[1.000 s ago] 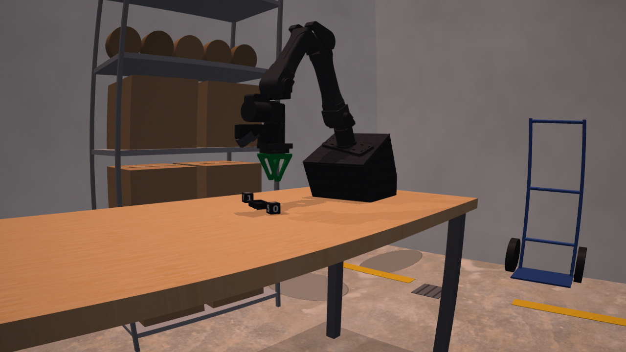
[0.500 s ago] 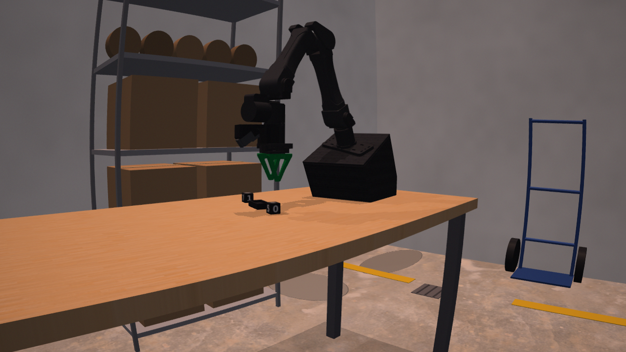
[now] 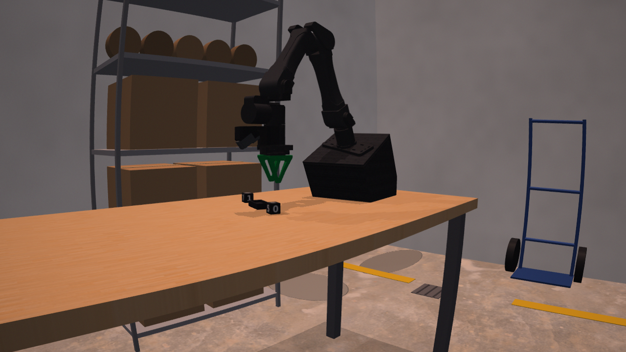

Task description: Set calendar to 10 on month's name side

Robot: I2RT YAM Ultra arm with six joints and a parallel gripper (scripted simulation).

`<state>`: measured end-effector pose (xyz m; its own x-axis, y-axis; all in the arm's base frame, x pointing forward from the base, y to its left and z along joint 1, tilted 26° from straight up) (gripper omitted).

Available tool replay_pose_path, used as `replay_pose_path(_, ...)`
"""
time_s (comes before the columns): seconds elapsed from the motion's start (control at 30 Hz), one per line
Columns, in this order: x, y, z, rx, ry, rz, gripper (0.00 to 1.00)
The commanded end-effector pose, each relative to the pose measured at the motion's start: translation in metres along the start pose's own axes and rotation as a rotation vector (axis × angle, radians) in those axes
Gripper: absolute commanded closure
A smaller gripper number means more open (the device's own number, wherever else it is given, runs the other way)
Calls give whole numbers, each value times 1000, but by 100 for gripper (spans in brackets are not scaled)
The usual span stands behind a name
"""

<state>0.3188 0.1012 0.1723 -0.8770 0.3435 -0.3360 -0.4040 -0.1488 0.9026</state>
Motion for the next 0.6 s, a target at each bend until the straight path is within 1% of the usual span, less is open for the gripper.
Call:
replay_pose_path(0.0,-3,1,2,-8,0,-23,55)
replay_pose_path(0.17,-3,-3,2,-8,0,-23,55)
replay_pose_path(0.57,-4,-21,2,-8,0,-23,55)
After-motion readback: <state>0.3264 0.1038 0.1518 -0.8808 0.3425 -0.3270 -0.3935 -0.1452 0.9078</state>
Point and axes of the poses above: the point where the finger pads meet when closed, its own y axis back along the fingers, its own z axis across the jaws, x = y × z, the point moved 9 cm from there along y, back along the fingers, and after that the axes turned 11 degrees about -y, right-handed, at the moved point
